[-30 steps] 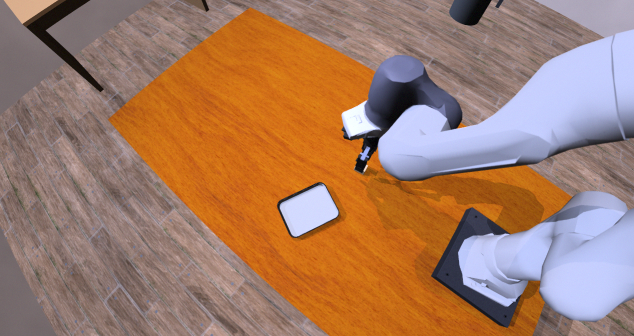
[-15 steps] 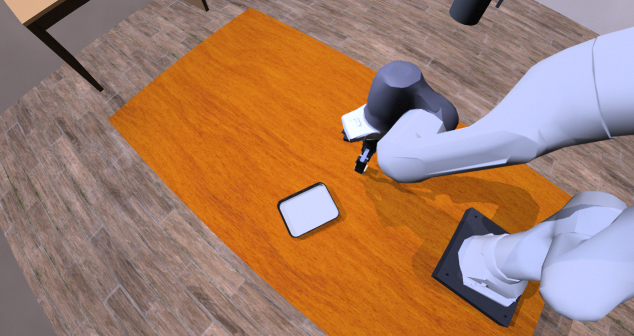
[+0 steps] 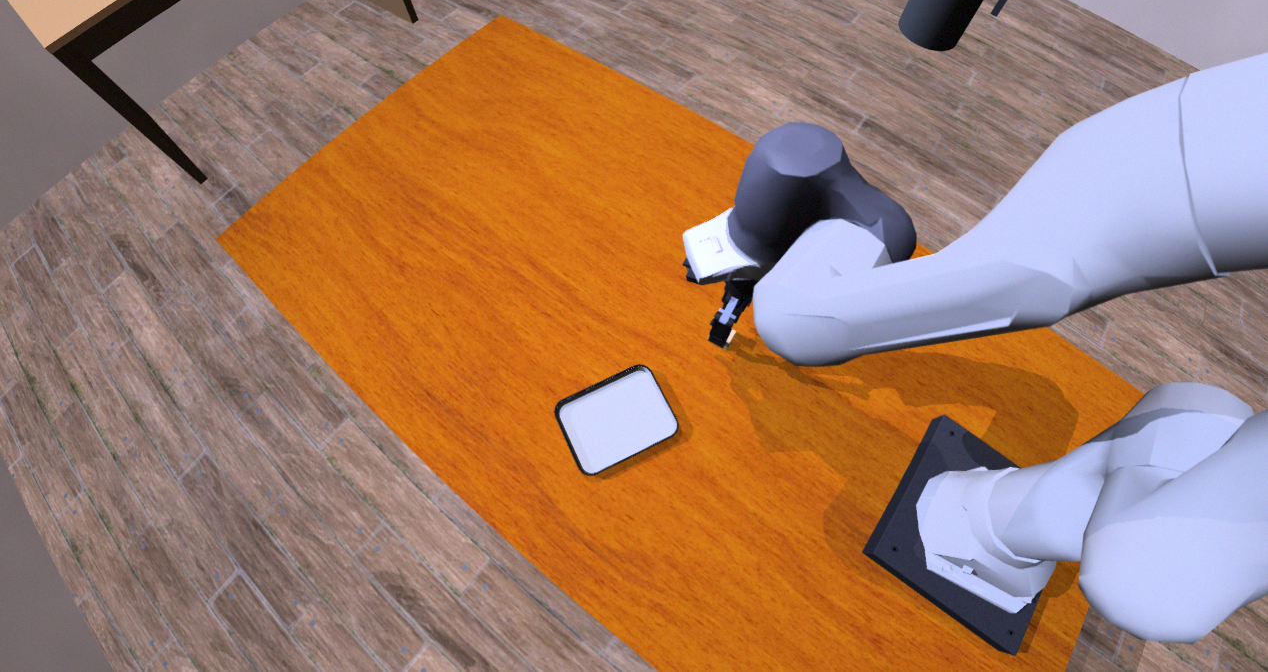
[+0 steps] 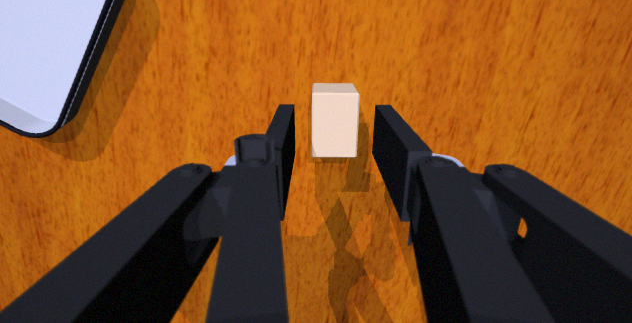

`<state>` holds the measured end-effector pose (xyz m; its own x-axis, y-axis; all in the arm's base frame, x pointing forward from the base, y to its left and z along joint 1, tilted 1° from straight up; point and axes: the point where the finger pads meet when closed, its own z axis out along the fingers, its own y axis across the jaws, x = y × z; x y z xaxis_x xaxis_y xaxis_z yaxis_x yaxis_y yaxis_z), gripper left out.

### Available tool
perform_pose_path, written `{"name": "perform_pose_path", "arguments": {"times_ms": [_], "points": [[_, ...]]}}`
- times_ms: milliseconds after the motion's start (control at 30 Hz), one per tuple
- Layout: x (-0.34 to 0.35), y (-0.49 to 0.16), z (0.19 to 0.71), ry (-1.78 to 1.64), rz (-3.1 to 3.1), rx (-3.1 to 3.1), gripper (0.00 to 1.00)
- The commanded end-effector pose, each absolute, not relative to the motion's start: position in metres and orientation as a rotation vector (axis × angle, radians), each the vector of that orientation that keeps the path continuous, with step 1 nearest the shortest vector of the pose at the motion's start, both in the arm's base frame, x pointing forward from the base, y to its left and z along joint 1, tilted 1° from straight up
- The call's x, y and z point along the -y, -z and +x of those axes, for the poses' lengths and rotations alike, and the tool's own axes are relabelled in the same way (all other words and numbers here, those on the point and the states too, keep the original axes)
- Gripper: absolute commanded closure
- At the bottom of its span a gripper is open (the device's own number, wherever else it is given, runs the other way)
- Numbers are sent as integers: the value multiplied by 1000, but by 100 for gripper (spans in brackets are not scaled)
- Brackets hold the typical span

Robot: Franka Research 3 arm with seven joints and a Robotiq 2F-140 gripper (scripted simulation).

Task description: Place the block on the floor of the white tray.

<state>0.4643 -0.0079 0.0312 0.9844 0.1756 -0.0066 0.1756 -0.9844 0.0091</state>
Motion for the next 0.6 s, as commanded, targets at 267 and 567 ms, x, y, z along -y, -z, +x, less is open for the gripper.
{"name": "perform_pose_path", "arguments": {"times_ms": [267, 567], "points": [[9, -29, 463, 12, 3119, -274, 65], [9, -15, 463, 12, 3119, -274, 65]]}}
